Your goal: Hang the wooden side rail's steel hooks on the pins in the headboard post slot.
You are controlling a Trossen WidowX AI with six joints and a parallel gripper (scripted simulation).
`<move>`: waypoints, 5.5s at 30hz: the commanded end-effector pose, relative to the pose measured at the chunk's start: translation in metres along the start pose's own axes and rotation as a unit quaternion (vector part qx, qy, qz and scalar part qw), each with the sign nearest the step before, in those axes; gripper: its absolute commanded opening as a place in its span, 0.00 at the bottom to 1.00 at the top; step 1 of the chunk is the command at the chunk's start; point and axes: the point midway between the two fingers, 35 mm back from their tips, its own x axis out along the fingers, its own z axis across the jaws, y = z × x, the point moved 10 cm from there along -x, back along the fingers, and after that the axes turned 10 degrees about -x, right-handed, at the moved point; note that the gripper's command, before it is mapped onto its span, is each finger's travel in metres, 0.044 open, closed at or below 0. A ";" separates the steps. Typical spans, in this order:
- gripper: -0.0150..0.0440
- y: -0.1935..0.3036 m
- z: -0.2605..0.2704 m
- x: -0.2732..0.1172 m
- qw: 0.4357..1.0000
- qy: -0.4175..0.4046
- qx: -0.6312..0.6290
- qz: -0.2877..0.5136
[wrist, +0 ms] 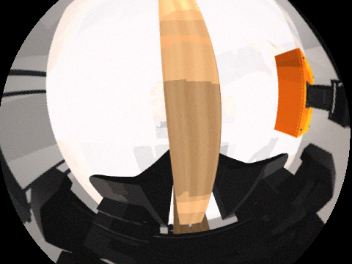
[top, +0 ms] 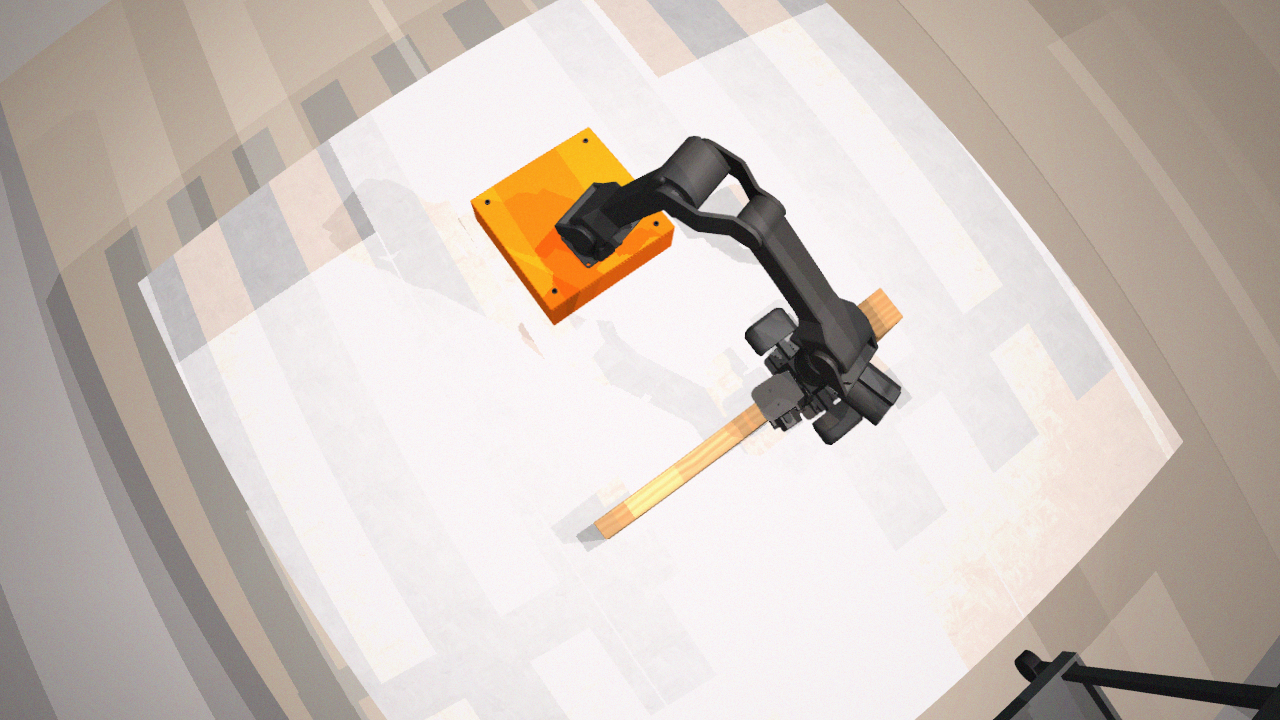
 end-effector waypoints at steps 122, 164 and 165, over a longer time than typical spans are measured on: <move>0.25 0.013 0.004 -0.003 1.000 -0.006 0.003 0.001; 0.25 0.013 0.004 0.004 1.000 -0.006 0.003 0.001; 0.25 0.013 0.004 0.004 1.000 -0.006 0.003 0.001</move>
